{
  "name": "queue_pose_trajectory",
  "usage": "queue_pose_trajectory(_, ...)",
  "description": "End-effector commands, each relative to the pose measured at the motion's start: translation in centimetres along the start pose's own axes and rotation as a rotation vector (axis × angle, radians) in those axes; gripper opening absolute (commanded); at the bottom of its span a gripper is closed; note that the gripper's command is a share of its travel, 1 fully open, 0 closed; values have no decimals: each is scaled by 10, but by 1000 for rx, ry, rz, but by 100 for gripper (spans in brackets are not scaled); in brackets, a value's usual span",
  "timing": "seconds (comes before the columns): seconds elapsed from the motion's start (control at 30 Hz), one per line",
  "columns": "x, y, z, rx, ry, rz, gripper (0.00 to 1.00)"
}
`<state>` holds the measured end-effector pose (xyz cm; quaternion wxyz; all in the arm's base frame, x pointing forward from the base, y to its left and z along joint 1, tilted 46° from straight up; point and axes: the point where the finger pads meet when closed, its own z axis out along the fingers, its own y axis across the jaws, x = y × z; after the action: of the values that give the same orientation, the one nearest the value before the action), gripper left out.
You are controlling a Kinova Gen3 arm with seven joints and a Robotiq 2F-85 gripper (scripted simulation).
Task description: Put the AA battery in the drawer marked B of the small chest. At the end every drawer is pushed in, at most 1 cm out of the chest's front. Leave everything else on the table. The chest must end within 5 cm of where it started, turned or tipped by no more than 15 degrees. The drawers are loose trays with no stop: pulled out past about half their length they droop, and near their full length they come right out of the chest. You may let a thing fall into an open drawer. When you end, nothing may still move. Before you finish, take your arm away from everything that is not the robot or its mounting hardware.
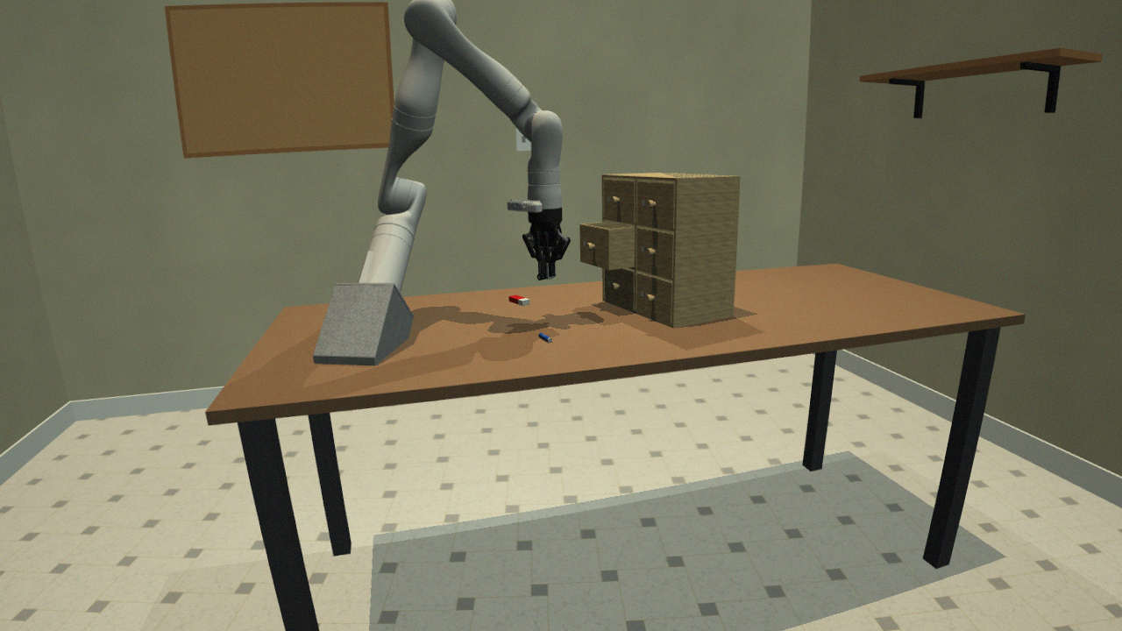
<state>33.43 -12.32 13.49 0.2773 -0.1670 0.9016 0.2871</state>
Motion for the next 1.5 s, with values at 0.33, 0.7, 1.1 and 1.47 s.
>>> queue_pose_trajectory(0.33,-11,-9,0,8,8,203,9)
queue_pose_trajectory(0.7,-16,-12,0,8,8,309,9)
queue_pose_trajectory(1.1,-17,-13,0,8,8,340,9)
queue_pose_trajectory(1.47,-17,-13,-6,8,8,340,9)
